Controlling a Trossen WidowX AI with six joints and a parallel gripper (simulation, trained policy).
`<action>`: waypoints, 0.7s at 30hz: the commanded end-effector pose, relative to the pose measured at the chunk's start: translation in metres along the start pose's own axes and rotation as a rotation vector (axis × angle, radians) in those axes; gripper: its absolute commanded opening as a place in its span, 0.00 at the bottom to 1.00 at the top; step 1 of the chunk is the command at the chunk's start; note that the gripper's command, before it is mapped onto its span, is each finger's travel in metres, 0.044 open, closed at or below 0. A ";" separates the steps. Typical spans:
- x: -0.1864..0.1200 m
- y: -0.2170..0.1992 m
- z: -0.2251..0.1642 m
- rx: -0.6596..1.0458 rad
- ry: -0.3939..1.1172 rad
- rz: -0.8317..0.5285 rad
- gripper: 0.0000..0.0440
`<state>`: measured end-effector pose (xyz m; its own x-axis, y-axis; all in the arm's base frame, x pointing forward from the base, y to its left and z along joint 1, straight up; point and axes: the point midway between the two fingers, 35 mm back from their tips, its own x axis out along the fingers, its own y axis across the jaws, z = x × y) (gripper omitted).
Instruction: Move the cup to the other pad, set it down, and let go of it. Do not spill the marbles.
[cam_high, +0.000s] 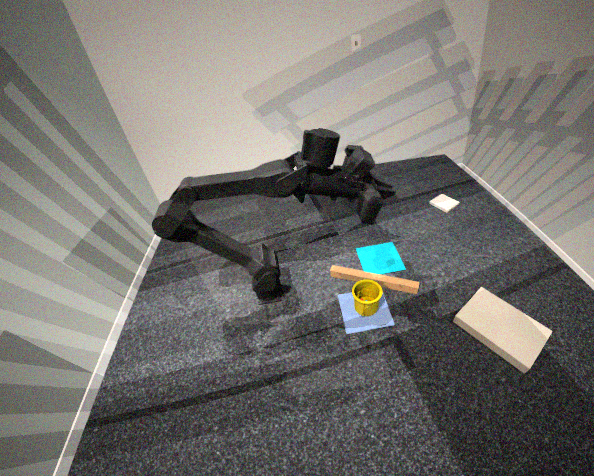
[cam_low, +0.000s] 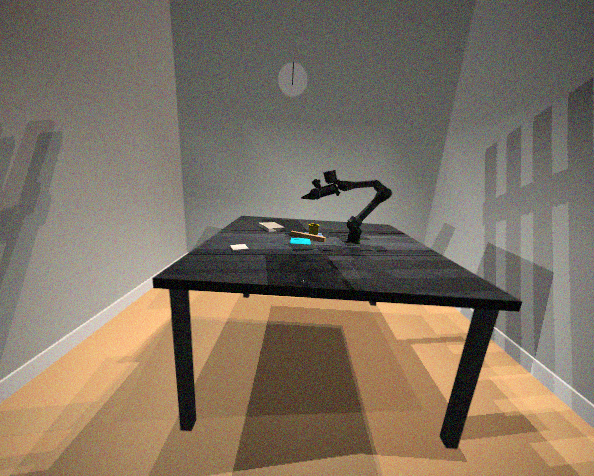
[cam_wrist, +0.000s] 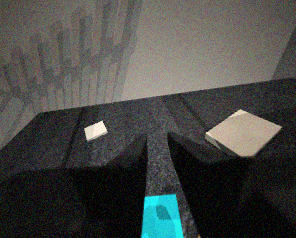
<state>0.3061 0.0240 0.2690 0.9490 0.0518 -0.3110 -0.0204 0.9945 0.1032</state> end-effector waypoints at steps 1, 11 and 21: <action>0.000 0.003 -0.002 0.017 0.040 0.001 0.19; -0.003 0.009 -0.015 0.046 0.200 -0.001 0.21; -0.008 0.011 -0.029 0.052 0.363 -0.018 0.24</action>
<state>0.2906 0.0362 0.2454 0.7918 0.0732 -0.6064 0.0139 0.9904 0.1378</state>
